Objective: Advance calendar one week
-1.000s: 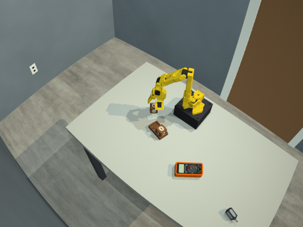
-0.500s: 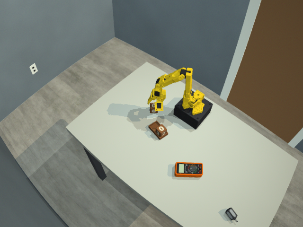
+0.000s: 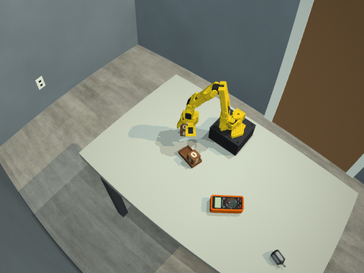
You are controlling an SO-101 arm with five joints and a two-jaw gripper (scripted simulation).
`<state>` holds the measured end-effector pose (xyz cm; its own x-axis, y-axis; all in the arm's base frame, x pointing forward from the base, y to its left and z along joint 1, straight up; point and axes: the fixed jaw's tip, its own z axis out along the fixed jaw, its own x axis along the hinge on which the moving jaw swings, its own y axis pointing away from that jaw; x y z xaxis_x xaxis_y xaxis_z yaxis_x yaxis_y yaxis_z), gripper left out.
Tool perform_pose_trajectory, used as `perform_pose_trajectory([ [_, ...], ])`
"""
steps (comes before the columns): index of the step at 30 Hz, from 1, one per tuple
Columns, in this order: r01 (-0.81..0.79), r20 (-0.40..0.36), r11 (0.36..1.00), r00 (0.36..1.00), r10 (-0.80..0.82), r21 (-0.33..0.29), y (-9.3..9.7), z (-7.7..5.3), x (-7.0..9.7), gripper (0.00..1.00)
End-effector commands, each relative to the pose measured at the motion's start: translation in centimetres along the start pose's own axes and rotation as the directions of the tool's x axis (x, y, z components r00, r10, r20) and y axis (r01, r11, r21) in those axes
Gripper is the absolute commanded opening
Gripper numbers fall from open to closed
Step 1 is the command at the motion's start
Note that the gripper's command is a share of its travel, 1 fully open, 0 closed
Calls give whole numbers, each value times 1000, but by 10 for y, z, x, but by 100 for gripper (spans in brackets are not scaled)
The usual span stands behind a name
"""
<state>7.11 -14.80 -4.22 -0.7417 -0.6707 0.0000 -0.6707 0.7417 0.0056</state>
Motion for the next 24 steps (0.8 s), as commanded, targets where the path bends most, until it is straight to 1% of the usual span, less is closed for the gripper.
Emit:
perform_pose_trajectory([
  [1, -17, 5, 1000, 1000, 17, -14, 4, 5, 0, 35],
  [10, -17, 5, 1000, 1000, 17, -14, 5, 13, 0, 35],
  [24, -17, 5, 1000, 1000, 17, -14, 5, 13, 0, 35],
])
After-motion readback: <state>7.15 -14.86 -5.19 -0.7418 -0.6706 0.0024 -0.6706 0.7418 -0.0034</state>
